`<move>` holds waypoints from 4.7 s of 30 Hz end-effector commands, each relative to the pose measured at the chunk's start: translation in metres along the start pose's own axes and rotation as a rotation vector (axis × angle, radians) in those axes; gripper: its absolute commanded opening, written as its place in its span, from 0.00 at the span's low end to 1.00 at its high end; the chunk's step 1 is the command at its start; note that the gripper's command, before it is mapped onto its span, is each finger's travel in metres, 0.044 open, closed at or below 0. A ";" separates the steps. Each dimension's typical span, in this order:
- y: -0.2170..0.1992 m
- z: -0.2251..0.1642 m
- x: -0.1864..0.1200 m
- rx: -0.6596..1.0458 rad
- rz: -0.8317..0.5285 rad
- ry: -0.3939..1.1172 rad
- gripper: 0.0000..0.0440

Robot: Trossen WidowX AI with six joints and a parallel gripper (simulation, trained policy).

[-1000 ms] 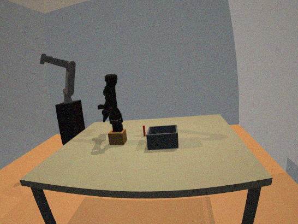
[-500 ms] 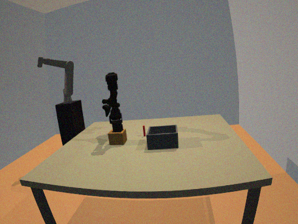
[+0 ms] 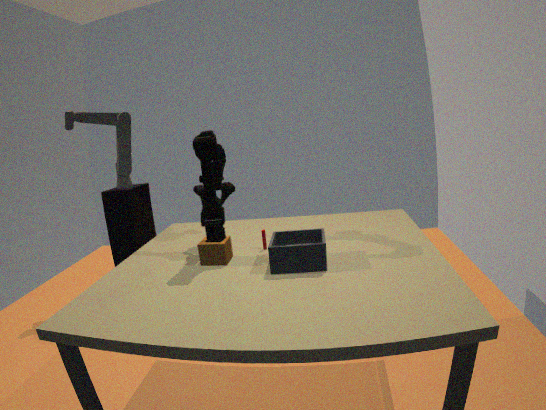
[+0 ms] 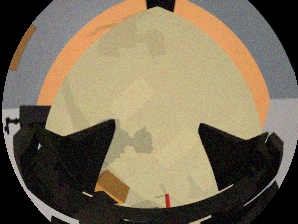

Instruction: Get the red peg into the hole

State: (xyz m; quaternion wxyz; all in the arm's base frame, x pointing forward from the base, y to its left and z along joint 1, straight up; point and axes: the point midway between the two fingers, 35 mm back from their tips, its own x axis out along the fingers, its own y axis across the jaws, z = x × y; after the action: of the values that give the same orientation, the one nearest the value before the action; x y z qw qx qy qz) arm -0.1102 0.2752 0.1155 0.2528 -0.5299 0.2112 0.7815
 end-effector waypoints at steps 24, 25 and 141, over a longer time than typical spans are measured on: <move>-0.065 -0.061 -0.040 0.918 -0.181 0.005 1.00; -0.066 -0.064 -0.042 0.952 -0.187 0.006 1.00; -0.071 -0.334 -0.003 3.073 -0.736 0.261 0.00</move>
State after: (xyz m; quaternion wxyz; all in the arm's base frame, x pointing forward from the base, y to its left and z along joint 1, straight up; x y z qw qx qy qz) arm 0.1671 0.1305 -0.0145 -0.6638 -0.1381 -0.6612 0.3213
